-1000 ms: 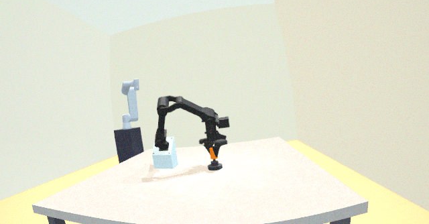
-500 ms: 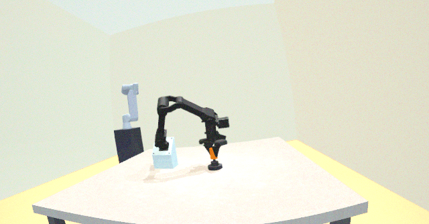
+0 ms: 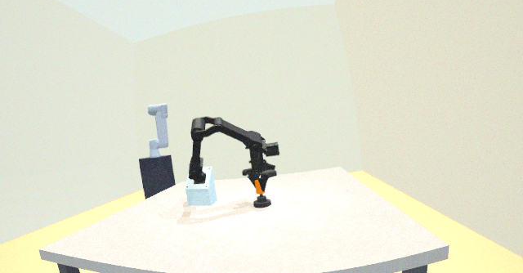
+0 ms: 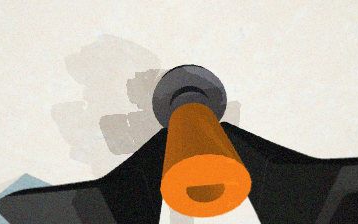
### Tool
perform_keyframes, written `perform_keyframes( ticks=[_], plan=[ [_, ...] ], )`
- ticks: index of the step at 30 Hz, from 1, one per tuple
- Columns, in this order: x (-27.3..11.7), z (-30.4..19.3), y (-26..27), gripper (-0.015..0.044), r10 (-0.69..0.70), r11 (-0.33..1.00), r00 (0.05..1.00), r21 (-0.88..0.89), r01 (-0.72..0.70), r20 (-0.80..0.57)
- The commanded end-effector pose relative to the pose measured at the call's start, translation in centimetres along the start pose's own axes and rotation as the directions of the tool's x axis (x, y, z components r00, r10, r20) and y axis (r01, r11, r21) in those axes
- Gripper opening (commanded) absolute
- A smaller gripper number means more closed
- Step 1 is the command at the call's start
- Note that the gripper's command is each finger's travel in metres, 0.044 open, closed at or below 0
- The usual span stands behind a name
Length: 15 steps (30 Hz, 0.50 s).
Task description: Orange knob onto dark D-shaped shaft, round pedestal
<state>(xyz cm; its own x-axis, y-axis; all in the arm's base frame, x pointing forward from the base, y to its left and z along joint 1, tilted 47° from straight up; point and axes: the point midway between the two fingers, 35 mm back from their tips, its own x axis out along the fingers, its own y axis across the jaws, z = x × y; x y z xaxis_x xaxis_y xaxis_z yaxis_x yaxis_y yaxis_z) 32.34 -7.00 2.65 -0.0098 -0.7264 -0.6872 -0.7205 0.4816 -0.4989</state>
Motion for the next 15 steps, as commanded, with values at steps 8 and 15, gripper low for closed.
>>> perform_keyframes(
  ticks=[8, 15],
  plan=[
    [-0.09, 0.33, -0.21, 0.0000, -0.002, 1.000, 1.000, 0.002, 0.002, 0.007],
    [-0.02, 0.31, -0.04, 0.0000, -0.002, 1.000, 1.000, 0.001, 0.002, 0.007]
  ],
)
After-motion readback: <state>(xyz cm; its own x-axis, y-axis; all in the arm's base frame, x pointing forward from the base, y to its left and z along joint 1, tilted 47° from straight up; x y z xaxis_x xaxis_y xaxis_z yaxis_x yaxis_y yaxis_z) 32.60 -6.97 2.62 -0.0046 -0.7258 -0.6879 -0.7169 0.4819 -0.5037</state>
